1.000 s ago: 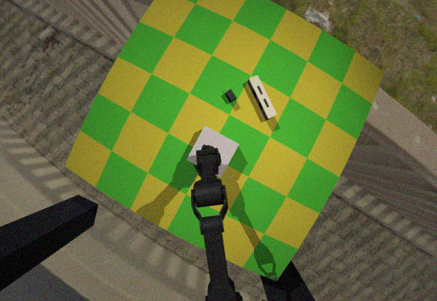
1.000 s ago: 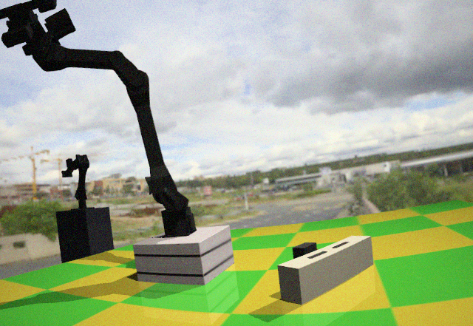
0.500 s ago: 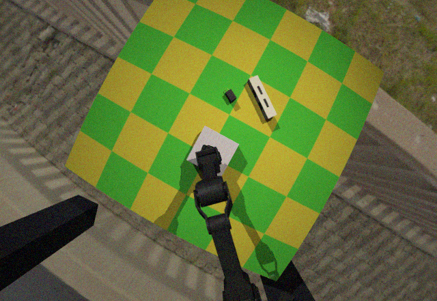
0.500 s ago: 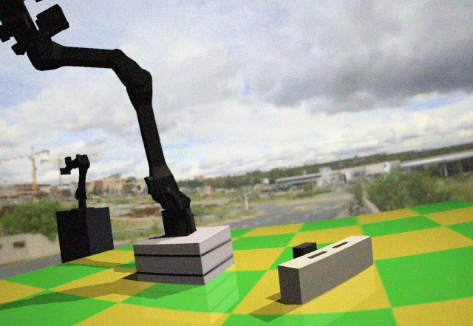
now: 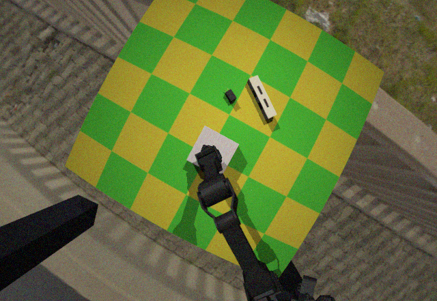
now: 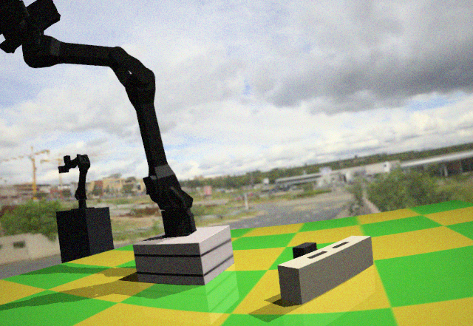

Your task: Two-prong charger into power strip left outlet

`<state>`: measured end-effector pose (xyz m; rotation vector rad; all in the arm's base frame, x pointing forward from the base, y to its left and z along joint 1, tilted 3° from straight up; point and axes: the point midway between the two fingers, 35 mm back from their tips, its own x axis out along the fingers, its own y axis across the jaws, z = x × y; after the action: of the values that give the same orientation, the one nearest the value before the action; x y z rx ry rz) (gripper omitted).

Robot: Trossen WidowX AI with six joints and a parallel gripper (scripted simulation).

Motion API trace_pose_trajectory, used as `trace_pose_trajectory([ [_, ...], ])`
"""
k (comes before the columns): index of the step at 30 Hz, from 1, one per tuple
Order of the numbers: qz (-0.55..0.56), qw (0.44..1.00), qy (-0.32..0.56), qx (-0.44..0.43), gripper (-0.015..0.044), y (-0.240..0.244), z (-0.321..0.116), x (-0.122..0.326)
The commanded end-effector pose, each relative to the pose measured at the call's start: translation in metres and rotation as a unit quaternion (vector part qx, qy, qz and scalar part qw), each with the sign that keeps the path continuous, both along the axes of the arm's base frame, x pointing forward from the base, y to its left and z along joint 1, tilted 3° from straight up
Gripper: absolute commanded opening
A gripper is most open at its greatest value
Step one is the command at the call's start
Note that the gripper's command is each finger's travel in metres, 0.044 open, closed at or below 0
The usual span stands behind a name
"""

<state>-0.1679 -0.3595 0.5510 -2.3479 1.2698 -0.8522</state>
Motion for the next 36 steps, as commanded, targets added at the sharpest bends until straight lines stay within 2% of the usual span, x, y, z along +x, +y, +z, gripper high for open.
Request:
trace_pose_trajectory([
  [1,0.017,0.999,-0.033,0.017,0.0440,-0.012,-0.008,0.009],
  [17,0.087,0.981,-0.145,0.092,0.0440,-0.060,-0.039,0.061],
  [36,0.149,0.935,-0.247,0.207,0.0440,-0.106,-0.089,0.140],
])
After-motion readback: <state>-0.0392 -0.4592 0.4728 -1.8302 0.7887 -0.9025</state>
